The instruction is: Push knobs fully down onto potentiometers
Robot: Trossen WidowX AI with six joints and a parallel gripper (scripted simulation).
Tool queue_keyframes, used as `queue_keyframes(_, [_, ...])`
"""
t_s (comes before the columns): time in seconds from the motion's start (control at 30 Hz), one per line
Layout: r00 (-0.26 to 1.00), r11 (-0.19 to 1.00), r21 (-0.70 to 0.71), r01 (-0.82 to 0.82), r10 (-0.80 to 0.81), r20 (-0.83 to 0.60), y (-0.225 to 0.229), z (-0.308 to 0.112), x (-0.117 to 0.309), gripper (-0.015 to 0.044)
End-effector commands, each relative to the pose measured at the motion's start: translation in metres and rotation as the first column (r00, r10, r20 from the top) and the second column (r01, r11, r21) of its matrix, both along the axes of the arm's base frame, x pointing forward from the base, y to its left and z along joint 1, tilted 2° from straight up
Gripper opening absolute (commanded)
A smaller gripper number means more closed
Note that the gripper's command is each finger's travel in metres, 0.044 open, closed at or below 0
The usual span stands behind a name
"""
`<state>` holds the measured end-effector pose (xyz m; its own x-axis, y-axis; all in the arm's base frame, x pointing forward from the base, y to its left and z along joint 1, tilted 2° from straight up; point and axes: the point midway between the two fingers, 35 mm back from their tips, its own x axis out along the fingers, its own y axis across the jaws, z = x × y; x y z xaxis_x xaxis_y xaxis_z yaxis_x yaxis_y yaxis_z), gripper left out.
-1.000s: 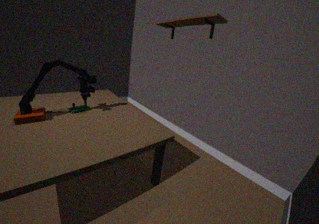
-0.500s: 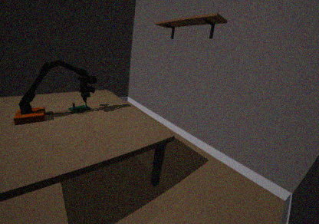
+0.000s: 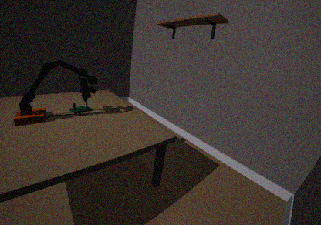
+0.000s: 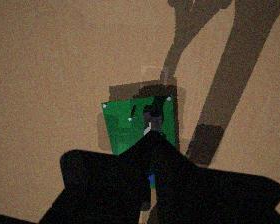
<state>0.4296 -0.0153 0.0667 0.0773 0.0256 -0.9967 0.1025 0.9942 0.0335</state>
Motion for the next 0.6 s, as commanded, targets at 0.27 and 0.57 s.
queue_keyframes(0.27, [1.000, 1.000, 0.005, 0.000, 0.000, -0.019, 0.001, -0.002, 0.005, 0.0000])
queue_keyframes(0.57, [1.000, 1.000, 0.005, 0.000, 0.000, -0.019, 0.000, 0.012, 0.004, 0.0000])
